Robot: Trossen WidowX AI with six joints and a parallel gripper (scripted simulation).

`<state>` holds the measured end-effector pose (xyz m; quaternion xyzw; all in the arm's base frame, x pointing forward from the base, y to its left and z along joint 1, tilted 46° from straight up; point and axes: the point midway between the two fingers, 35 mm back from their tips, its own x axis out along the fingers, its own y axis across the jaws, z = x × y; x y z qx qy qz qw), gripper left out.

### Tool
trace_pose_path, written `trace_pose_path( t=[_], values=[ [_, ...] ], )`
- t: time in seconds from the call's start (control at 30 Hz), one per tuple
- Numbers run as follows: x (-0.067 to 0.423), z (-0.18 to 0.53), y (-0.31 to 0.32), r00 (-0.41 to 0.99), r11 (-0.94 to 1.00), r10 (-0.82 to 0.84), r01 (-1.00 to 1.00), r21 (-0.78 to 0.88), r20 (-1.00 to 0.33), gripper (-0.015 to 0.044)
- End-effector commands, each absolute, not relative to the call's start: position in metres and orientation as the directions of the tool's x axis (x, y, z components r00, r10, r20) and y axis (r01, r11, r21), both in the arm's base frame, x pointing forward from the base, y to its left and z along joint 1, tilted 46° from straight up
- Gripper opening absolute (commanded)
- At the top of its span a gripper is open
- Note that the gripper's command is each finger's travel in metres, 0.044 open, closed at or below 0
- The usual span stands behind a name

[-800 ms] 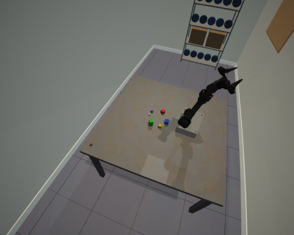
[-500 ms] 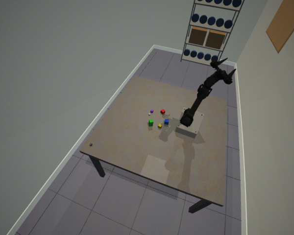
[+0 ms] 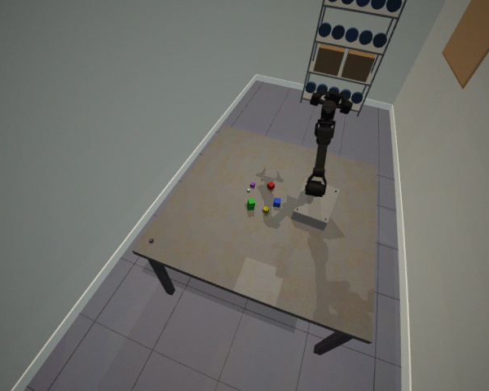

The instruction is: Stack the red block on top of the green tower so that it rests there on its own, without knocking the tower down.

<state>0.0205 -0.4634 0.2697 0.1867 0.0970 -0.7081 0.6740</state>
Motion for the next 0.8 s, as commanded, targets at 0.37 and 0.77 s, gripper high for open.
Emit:
trace_pose_path(
  t=[0.37, 0.77],
  values=[
    [0.206, 0.077, -0.389, 0.4, 0.442, -0.42, 0.874, 0.201, -0.815, 0.044],
    [0.281, -0.038, -0.227, 0.388, 0.631, 0.203, 0.65, 0.423, -0.899, 0.044]
  ],
)
